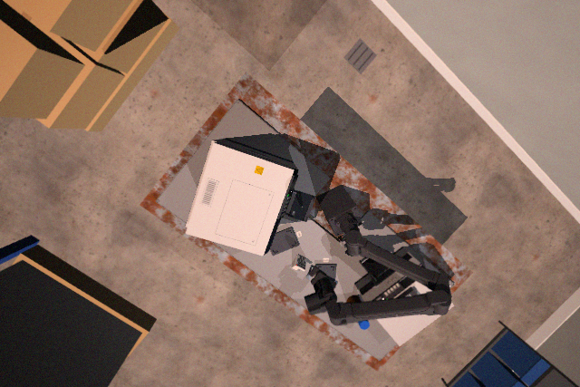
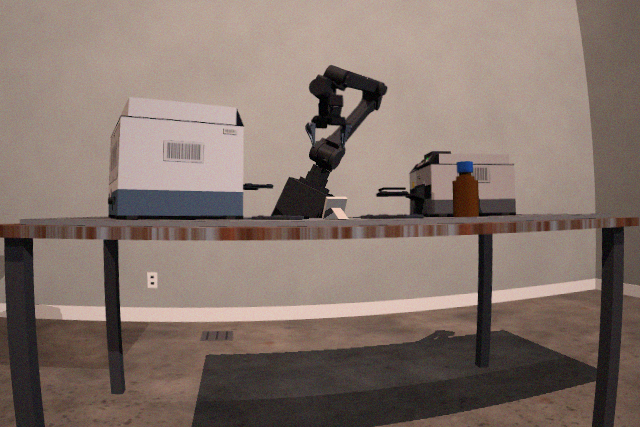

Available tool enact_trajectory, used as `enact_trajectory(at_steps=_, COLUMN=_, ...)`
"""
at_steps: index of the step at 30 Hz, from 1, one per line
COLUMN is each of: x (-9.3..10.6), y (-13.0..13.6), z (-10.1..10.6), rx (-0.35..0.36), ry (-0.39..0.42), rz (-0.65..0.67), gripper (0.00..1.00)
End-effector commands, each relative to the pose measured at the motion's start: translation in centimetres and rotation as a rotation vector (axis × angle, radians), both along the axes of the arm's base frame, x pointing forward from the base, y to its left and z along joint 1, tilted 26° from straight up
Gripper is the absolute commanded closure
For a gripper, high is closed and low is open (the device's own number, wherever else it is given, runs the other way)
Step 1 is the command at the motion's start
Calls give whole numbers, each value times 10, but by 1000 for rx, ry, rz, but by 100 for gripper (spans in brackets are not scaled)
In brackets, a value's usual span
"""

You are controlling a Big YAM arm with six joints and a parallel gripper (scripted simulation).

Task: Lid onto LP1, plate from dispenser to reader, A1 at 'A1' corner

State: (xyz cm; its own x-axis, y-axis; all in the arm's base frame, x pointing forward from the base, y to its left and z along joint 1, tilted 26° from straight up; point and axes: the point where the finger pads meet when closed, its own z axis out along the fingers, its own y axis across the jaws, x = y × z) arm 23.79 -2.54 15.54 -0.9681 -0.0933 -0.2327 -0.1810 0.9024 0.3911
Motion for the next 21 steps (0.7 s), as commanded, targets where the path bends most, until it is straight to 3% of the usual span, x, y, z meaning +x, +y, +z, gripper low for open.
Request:
enact_trajectory(at_steps=1, x=-11, y=-4, z=-2, rx=33, ry=68, rz=-55, gripper=0)
enact_trajectory(at_steps=13, x=-48, y=-5, z=-19, rx=13, ry=27, rz=-21, gripper=0)
enact_trajectory(at_steps=19, x=-40, y=-2, z=-17, rx=18, ry=33, rz=-9, gripper=0)
enact_trajectory(at_steps=21, x=-40, y=9, z=-16, rx=-31, ry=98, rz=-11, gripper=0)
